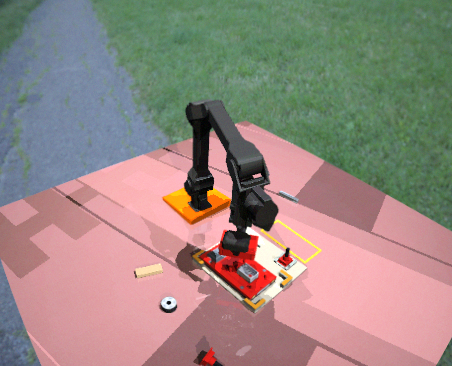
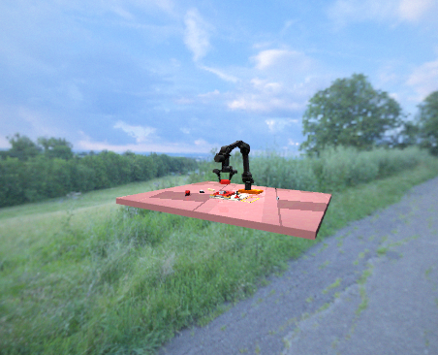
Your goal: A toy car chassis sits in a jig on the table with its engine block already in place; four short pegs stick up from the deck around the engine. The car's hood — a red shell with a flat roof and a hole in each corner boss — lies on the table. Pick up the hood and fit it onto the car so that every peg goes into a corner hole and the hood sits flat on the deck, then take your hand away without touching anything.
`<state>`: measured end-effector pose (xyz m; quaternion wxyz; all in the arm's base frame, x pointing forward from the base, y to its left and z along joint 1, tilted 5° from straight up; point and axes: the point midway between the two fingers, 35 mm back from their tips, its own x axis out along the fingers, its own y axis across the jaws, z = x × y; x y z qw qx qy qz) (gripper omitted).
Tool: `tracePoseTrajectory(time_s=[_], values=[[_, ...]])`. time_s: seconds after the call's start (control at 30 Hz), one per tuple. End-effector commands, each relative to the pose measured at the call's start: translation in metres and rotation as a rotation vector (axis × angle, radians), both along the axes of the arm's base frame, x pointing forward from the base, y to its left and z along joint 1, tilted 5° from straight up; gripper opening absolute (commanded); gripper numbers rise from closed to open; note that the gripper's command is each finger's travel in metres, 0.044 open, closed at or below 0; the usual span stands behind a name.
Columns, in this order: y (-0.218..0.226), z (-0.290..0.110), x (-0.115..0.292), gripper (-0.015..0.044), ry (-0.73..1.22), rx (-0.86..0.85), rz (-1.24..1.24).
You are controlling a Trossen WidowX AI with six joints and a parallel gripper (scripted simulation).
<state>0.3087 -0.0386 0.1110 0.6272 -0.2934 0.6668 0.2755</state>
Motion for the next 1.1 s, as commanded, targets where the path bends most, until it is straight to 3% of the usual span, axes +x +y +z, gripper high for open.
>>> tracePoseTrajectory(time_s=[0.0,0.83,1.07], values=[[0.001,0.002,0.006,0.0000,-0.009,-0.004,-0.070],[0.012,-0.001,0.035,0.0000,-0.037,-0.024,-0.583],[0.012,-0.003,0.036,0.0000,-0.039,-0.025,-0.612]])
